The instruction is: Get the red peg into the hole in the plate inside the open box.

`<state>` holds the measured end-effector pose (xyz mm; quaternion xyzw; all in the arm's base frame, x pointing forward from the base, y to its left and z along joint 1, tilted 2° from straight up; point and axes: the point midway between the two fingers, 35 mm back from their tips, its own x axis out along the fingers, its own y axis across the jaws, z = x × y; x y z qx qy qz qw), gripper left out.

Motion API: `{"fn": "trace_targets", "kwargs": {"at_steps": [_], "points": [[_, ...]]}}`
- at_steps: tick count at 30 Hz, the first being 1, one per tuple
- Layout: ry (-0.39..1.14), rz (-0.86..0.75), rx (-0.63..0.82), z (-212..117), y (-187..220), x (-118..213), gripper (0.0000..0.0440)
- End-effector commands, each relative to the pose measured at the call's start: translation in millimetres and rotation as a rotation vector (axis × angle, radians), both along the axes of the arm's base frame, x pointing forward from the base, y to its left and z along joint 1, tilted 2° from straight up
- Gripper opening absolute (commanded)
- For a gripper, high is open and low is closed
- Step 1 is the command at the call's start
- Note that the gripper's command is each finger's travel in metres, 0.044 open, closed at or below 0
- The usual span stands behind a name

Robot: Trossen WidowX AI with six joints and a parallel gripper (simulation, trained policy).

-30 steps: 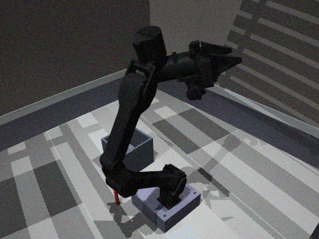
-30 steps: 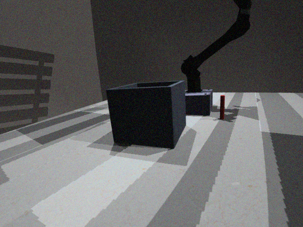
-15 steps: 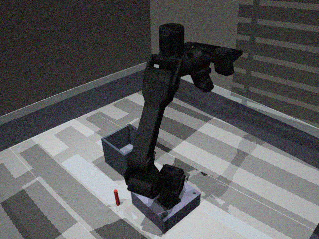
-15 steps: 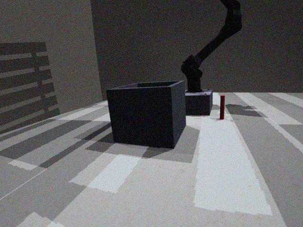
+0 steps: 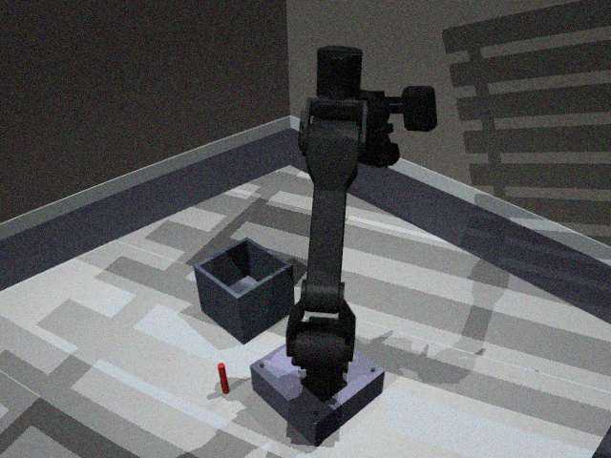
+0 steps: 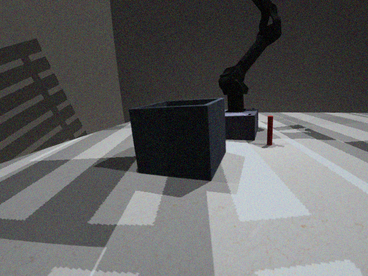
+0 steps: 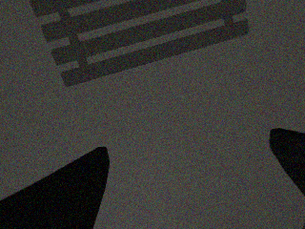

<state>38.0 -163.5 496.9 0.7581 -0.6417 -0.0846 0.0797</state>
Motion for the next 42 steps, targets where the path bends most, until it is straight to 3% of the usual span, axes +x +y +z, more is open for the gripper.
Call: {"fn": "trace_targets", "kwargs": {"at_steps": [1, 20, 42], "points": [[0.018, 0.099, 0.042, -11, -4, 25, 0.0419], [0.131, 0.588, 0.185, -60, 26, 134, 0.0417], [0.424, 1.131, 0.263, -129, 124, 217, 0.0412]]}}
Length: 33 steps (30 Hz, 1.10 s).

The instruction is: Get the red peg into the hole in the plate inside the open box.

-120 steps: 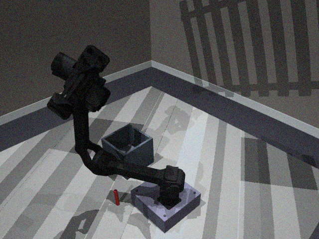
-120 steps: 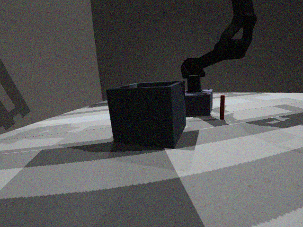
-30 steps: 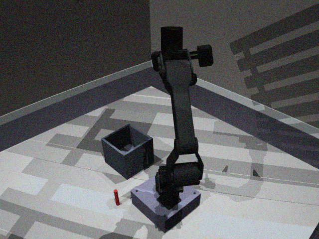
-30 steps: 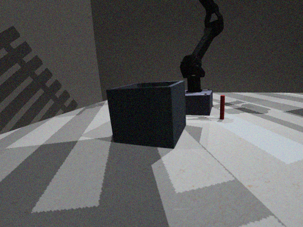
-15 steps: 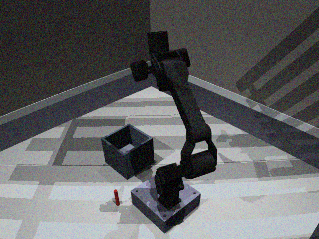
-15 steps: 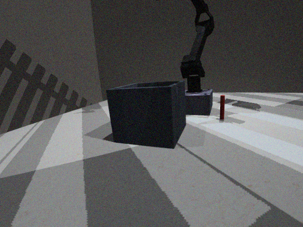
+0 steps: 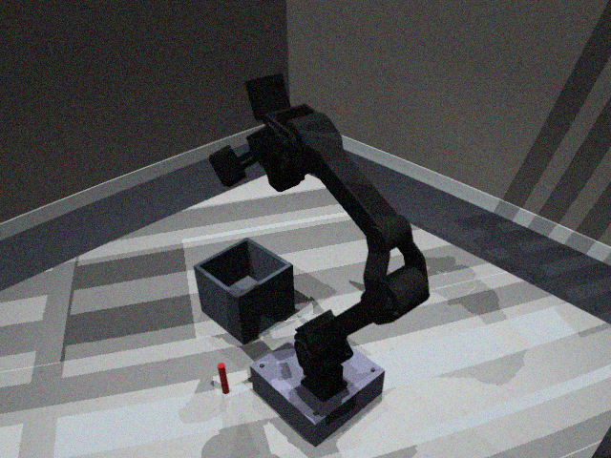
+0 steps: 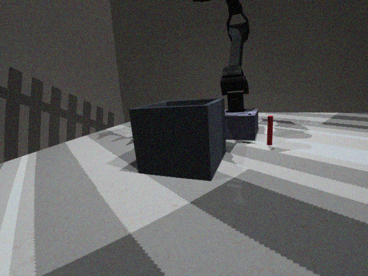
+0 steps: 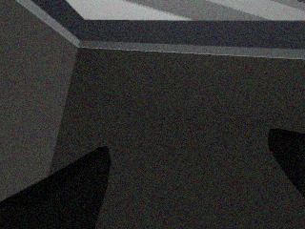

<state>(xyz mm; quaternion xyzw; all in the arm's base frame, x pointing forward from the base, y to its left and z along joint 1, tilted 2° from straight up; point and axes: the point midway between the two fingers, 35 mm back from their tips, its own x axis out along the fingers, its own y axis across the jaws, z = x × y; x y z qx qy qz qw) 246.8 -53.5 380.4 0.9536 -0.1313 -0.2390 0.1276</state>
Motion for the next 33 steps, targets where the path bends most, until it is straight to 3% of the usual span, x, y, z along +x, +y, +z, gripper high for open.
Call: {"fn": "trace_targets", "kwargs": {"at_steps": [1, 16, 33], "points": [[0.061, 0.101, -0.013, -16, 19, 10, 0.0412], [0.279, 0.528, -0.116, -76, 103, 21, 0.0405], [0.597, 0.972, -0.28, -159, 168, -11, 0.0419]]}}
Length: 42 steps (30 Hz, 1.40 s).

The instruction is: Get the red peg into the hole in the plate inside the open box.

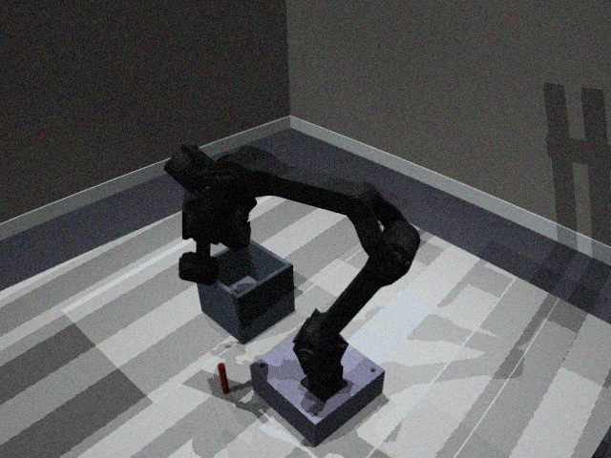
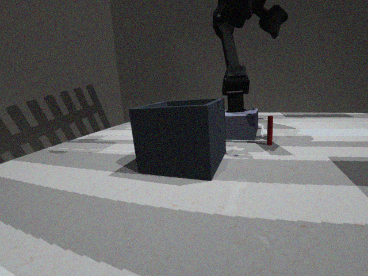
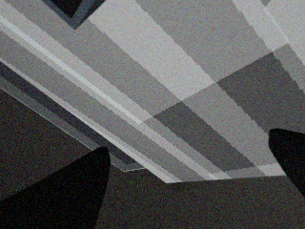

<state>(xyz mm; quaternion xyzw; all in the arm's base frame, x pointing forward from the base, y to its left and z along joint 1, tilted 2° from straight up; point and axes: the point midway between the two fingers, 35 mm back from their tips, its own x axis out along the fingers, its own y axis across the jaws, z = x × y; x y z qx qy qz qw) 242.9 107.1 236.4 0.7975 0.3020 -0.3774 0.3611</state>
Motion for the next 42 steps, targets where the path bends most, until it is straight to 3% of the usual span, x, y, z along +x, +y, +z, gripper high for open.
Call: {"fn": "trace_targets", "kwargs": {"at_steps": [1, 25, 42], "points": [[0.072, 0.092, -0.044, -20, 10, -9, 0.0421], [0.445, 0.539, -0.272, -122, 23, -67, 0.044], [0.567, 0.71, -0.38, -180, 11, -86, 0.0438]]}}
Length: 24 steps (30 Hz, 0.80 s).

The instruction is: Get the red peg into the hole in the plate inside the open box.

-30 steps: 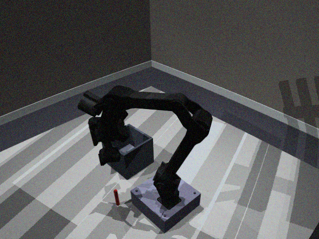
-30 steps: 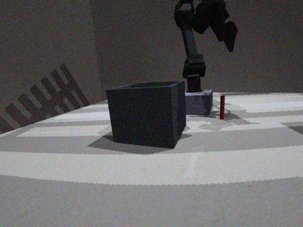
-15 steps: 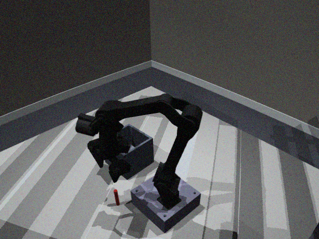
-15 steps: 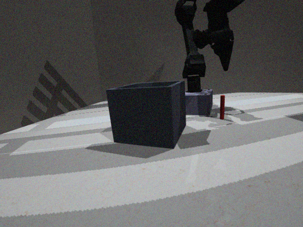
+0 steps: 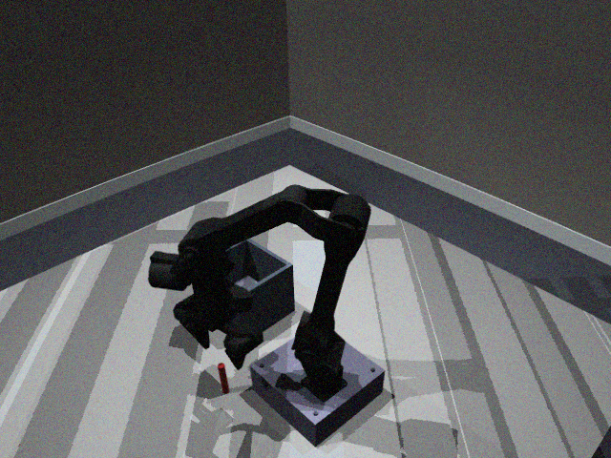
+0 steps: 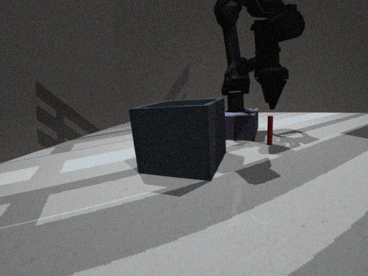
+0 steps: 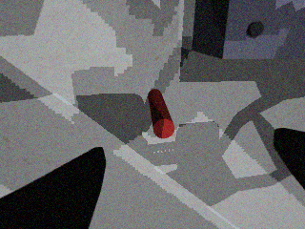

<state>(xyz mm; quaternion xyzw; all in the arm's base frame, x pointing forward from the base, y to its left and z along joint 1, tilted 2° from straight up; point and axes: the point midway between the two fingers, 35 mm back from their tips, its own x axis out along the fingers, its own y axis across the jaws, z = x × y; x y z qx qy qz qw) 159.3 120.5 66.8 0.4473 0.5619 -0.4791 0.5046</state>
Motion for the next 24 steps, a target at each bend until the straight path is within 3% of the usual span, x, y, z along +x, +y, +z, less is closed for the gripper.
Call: {"fn": "trace_targets", "kwargs": {"at_steps": [1, 17, 19, 24], "points": [[0.019, 0.032, -0.022, -14, -3, -3, 0.0437], [0.014, 0.06, -0.053, -62, -10, -6, 0.0394], [0.01, 0.061, -0.053, -66, -10, -5, 0.0367], [0.002, 0.079, -0.04, -76, -5, 0, 0.0242]]}}
